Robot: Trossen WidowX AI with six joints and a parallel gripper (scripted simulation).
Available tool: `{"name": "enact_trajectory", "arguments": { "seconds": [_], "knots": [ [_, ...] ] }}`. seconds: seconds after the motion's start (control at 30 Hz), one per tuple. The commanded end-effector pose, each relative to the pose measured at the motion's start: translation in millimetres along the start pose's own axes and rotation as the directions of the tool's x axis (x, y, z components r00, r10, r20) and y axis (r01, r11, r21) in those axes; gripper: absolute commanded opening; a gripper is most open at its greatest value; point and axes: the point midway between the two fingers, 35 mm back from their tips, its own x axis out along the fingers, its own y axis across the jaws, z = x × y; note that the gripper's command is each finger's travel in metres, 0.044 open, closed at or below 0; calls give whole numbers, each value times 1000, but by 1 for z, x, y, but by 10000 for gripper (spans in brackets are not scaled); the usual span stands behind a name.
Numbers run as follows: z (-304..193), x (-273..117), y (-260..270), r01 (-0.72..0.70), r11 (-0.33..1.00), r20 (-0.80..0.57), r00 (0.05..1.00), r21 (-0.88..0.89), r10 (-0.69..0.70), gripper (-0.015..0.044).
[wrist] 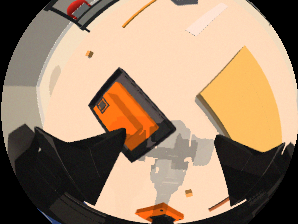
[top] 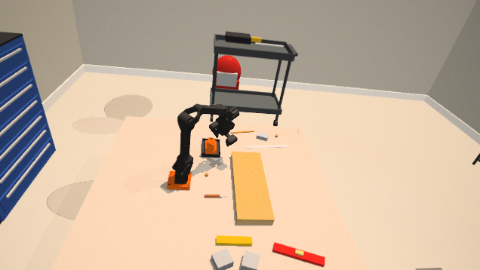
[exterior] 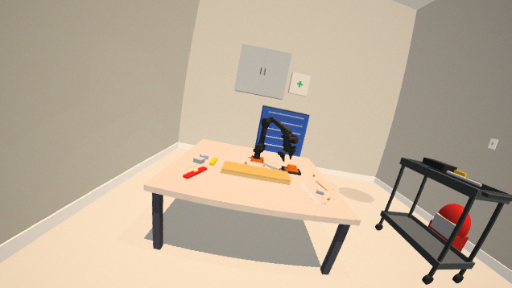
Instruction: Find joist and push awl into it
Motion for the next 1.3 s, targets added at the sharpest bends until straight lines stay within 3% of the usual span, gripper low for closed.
{"name": "enact_trajectory", "arguments": {
  "seconds": [0.0, 0.2, 0.37, 0.53, 0.73, 0.93, 1.13, 1.27],
  "knots": [
    [-26, -7, -67, 58, 825, -9, 998, 561, -65, 440],
    [-58, -14, -118, 71, 416, -26, 993, 906, -112, 440],
    [-92, -20, -154, 44, -29, -48, 988, 999, -145, 440],
    [-129, -25, -181, -15, -467, -74, 983, 884, -170, 440],
    [-178, -30, -203, -111, -856, -109, 976, 505, -190, 440],
    [-227, -32, -212, -204, -979, -144, 970, -27, -198, 440],
    [-274, -33, -211, -261, -793, -177, 965, -551, -195, 440],
    [-280, -32, -210, -265, -744, -181, 964, -614, -194, 440]
  ]
}}
